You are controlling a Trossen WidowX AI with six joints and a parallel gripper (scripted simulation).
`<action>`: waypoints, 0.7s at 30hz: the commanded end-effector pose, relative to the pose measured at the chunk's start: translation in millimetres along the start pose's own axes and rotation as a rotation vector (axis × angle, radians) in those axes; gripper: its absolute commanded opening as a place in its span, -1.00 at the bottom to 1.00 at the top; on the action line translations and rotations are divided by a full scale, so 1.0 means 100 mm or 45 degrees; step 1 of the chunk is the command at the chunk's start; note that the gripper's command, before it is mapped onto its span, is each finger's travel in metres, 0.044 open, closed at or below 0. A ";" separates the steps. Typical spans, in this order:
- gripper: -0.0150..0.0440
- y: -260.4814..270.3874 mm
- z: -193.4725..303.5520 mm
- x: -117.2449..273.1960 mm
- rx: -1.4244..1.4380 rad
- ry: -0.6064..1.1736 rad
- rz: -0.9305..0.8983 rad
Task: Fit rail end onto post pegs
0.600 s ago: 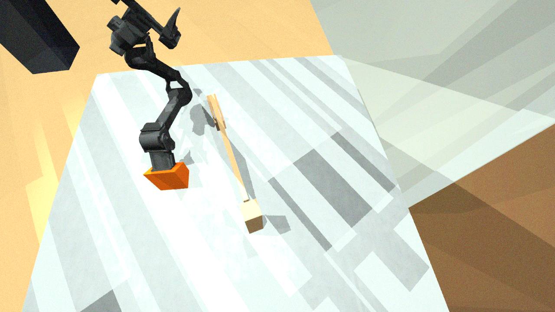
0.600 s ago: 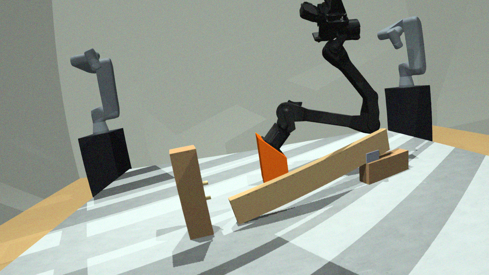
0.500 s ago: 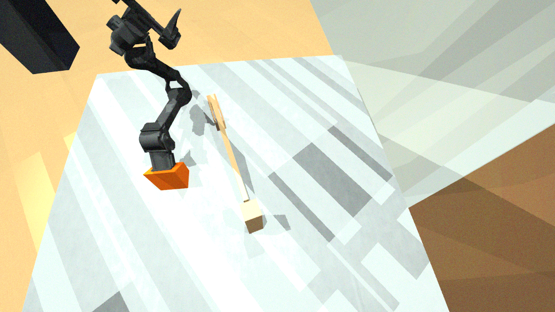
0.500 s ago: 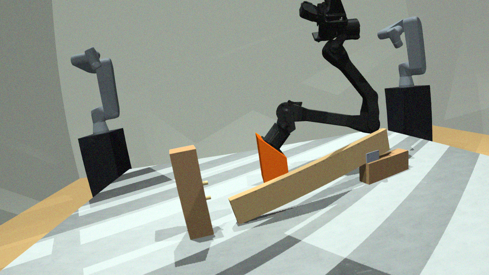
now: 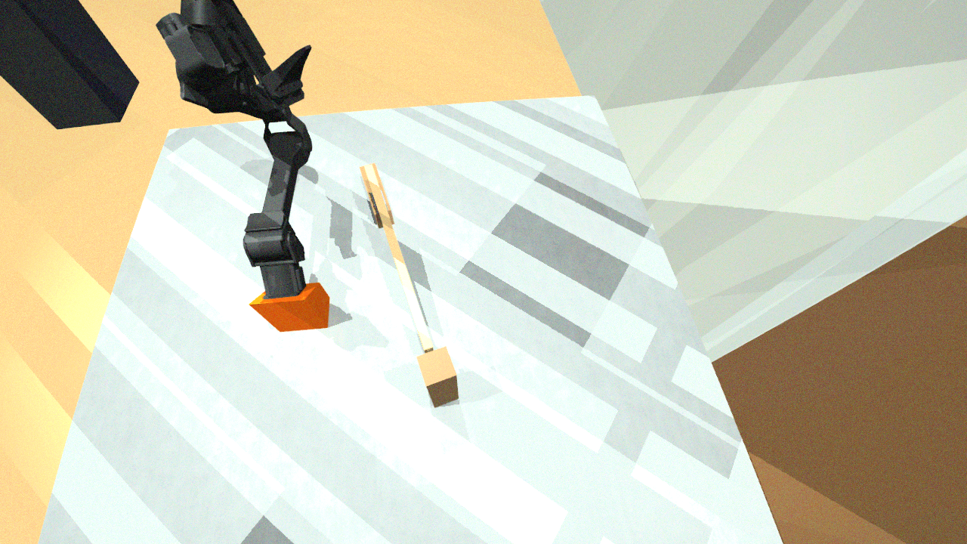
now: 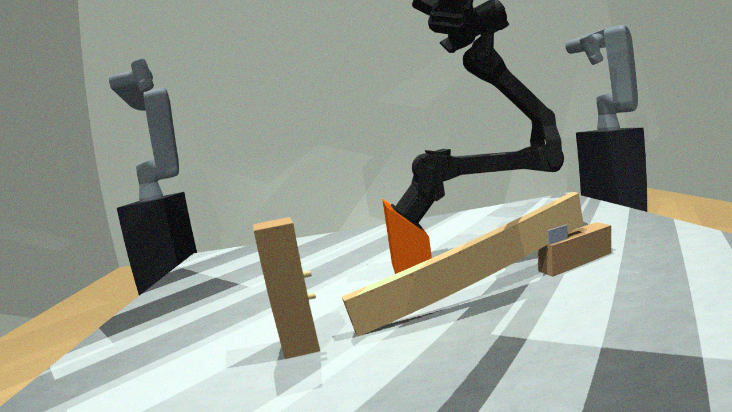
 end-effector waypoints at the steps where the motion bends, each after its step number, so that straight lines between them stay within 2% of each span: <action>1: 1.00 -0.24 -0.46 -0.40 0.483 -0.025 0.234; 9: 1.00 -0.49 -0.69 -0.63 0.744 -0.019 0.400; 21: 1.00 -1.02 -0.92 -0.95 1.231 0.238 0.682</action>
Point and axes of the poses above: the point midway between the two fingers, 35 mm back from their tips, its own x axis back along the fingers, its own y axis across the jaws, z = x × y, the point moved 8 cm from there along x, back along the fingers, and after that the axes turned 11 degrees about -x, right-handed, at the moved point
